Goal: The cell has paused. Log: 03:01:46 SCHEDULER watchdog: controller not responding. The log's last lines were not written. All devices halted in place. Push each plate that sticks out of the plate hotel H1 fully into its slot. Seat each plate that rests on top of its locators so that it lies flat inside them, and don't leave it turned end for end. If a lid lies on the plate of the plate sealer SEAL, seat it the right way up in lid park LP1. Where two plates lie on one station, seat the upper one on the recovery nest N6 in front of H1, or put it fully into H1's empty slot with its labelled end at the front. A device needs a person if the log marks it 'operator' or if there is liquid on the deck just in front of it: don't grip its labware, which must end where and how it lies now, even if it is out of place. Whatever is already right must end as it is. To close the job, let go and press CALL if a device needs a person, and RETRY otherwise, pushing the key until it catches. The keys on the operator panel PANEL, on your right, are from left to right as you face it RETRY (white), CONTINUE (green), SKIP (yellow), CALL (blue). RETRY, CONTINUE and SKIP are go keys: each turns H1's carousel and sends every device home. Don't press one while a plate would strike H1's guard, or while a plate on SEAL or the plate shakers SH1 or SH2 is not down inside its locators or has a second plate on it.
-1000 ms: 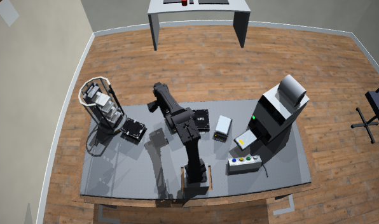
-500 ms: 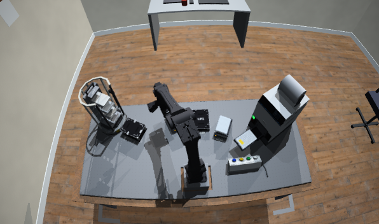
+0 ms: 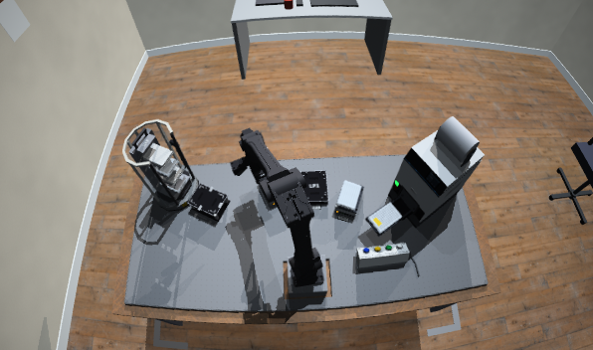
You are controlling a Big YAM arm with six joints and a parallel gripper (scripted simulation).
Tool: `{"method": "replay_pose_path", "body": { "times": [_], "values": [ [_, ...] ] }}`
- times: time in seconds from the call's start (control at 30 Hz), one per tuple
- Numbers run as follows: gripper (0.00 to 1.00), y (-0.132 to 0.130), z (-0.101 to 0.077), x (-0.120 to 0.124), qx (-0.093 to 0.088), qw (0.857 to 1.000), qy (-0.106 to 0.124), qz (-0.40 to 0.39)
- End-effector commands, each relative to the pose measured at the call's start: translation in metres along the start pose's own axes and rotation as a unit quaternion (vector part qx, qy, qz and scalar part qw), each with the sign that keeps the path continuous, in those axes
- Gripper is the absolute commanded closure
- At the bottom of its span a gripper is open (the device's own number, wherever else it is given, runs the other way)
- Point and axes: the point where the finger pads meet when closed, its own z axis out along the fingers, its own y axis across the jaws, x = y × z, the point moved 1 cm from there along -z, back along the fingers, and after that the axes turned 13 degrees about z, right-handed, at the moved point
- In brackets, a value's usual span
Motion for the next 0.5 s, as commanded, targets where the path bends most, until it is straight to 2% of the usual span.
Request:
{"method": "replay_pose_path", "body": {
  "times": [0.0, 0.23, 0.33, 0.47],
  "values": [
    [0.00, -0.018, -0.035, -0.010, 0.032, 0.999, -0.008, -0.004],
    [0.00, -0.018, -0.054, -0.008, 0.032, 0.999, -0.008, -0.004],
    [0.00, -0.018, -0.056, -0.007, 0.025, 1.000, -0.006, -0.003],
    [0.00, -0.017, -0.074, -0.006, 0.033, 0.999, -0.008, -0.004]
  ]
}}
